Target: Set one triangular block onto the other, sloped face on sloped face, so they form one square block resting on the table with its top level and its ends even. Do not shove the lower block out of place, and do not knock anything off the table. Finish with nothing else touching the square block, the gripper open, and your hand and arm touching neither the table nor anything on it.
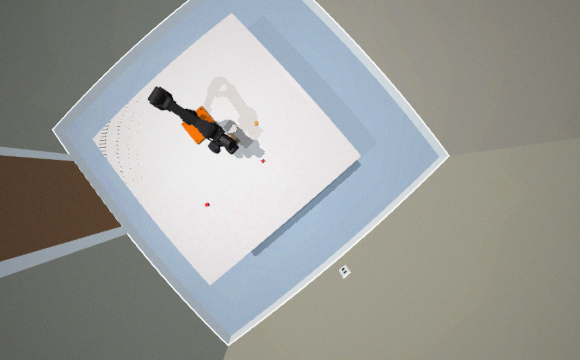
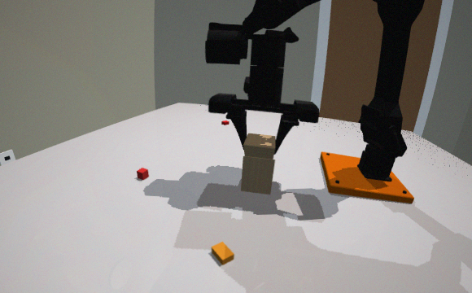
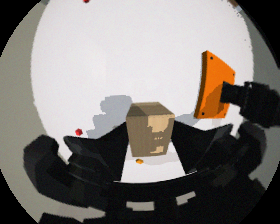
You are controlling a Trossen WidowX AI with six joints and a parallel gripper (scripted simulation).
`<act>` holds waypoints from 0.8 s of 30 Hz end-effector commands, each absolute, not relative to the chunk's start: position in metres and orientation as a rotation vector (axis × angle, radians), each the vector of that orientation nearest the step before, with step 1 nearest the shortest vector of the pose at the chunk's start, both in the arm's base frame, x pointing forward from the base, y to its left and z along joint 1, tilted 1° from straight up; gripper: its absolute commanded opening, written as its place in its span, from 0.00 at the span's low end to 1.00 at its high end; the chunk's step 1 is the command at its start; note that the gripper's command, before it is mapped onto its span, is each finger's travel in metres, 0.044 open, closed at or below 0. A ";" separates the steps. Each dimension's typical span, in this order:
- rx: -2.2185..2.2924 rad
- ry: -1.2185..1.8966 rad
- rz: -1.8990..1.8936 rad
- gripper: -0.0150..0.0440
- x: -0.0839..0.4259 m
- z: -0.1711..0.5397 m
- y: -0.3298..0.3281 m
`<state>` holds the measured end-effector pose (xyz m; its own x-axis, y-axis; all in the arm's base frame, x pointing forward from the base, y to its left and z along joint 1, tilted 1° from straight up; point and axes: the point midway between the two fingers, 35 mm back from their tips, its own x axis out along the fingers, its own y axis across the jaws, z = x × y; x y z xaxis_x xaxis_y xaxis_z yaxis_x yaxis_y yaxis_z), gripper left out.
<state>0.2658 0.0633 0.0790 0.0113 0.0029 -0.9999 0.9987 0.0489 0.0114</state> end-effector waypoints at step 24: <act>1.176 1.224 -1.178 0.25 0.264 0.064 0.068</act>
